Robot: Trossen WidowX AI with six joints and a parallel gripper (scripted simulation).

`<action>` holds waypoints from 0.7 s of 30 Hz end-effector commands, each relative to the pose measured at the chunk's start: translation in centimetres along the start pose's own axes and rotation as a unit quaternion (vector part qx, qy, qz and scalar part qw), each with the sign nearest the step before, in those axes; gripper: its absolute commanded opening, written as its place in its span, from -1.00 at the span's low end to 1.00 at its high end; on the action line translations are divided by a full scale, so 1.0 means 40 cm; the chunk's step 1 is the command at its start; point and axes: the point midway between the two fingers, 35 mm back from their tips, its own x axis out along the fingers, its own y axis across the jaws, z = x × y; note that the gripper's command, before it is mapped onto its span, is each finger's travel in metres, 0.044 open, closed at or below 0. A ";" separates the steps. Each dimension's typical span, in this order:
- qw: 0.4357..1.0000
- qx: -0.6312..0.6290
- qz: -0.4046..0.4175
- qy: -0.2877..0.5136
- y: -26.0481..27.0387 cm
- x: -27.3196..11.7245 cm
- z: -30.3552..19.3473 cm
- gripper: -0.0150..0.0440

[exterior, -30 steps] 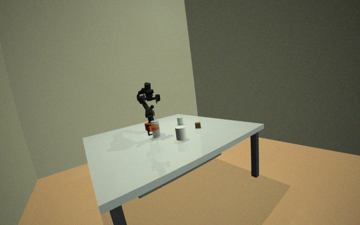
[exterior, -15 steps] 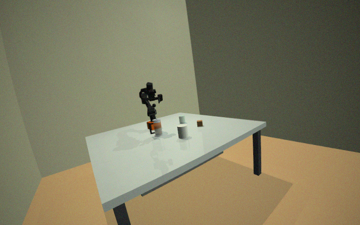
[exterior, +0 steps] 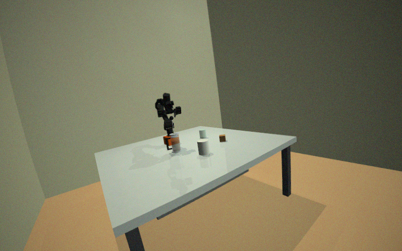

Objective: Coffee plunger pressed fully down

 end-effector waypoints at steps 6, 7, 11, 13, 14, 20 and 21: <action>1.000 -0.004 0.002 0.005 0.002 0.005 -0.006 -0.07; 1.000 -0.004 0.002 0.005 0.002 0.005 -0.006 -0.07; 1.000 -0.004 0.002 0.005 0.002 0.005 -0.006 -0.07; 1.000 -0.004 0.002 0.005 0.002 0.007 -0.008 -0.07; 1.000 -0.004 0.002 0.005 0.002 0.008 -0.009 -0.07; 1.000 -0.004 0.002 0.005 0.002 0.023 -0.026 -0.07; 1.000 -0.004 0.002 0.005 0.003 0.026 -0.029 -0.07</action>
